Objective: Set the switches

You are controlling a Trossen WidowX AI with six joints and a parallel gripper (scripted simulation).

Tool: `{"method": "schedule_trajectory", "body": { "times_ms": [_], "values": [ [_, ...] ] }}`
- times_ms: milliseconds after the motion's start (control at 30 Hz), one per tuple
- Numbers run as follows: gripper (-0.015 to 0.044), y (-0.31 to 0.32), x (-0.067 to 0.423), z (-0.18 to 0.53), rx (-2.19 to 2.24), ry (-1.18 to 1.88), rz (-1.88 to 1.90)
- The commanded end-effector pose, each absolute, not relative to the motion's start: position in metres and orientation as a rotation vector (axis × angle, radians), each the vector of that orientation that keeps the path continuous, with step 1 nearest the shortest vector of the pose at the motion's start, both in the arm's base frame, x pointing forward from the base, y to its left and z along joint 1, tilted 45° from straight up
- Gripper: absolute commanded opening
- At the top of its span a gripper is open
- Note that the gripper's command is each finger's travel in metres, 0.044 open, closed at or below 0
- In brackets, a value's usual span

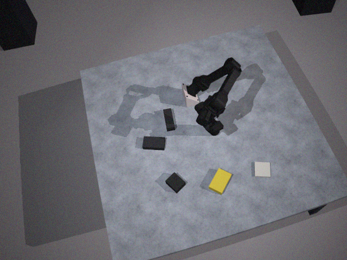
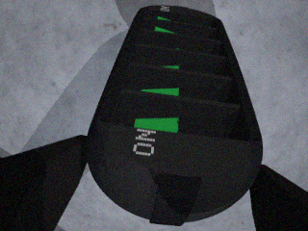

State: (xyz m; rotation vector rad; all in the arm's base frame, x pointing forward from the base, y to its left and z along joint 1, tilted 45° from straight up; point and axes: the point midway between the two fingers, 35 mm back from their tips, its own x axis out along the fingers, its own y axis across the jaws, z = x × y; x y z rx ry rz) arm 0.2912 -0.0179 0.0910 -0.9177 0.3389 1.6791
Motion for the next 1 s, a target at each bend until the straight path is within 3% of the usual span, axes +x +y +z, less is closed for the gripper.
{"method": "schedule_trajectory", "body": {
  "times_ms": [0, 967],
  "values": [
    [0.0338, -0.017, 0.292, 0.085, -0.912, 0.337, 1.696],
    [0.0338, -0.024, 0.300, 0.065, -0.914, 0.337, 1.695]
  ]
}}
